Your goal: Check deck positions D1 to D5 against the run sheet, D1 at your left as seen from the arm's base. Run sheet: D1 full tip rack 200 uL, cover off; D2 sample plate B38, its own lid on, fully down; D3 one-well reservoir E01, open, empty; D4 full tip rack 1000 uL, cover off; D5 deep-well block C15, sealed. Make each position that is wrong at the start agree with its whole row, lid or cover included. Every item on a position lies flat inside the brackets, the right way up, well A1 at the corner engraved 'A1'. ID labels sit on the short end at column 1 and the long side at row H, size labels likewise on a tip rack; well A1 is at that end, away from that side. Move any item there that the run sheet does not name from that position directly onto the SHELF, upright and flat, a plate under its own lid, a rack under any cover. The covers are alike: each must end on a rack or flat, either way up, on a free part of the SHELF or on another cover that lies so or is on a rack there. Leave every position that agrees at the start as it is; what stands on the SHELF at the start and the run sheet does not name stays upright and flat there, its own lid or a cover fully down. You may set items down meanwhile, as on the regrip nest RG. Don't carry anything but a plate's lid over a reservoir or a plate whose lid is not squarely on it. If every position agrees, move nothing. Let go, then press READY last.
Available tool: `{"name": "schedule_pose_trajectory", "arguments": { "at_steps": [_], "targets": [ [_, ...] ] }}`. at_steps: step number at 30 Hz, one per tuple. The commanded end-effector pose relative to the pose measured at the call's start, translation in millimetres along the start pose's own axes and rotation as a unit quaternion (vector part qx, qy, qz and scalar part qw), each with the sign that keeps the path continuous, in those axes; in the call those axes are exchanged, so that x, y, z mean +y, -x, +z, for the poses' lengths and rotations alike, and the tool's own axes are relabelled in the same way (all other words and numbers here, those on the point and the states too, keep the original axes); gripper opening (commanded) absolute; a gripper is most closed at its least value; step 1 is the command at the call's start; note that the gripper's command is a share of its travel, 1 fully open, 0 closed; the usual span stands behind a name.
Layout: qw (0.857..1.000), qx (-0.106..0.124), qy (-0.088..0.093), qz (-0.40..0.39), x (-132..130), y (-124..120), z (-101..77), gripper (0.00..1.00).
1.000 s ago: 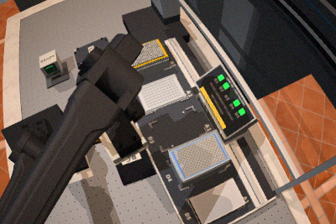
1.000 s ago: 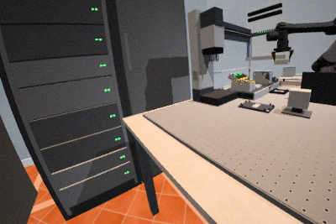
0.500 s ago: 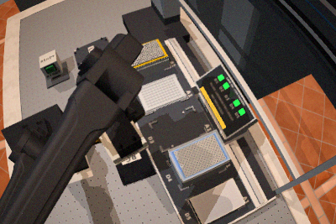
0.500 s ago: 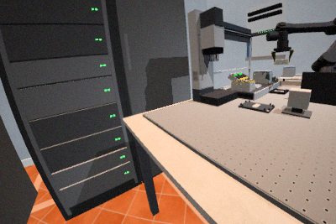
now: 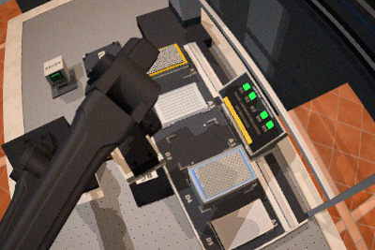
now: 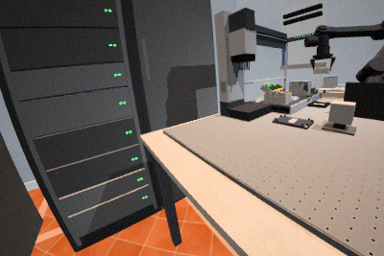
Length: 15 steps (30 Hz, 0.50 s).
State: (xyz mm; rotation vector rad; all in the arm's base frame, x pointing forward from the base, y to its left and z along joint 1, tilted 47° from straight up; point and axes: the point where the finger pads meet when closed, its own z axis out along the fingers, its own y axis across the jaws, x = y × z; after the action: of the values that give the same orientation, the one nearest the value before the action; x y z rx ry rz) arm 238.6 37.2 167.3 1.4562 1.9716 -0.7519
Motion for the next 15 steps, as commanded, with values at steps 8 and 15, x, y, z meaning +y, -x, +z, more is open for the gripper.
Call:
{"name": "schedule_pose_trajectory", "arguments": {
  "at_steps": [8, 15],
  "targets": [
    [1.000, 0.001, 0.003, 0.022, 3, -3, 11.8, 0.00],
    [0.999, 0.002, 0.007, 0.045, 4, -1, 22.2, 0.00]
  ]
}}
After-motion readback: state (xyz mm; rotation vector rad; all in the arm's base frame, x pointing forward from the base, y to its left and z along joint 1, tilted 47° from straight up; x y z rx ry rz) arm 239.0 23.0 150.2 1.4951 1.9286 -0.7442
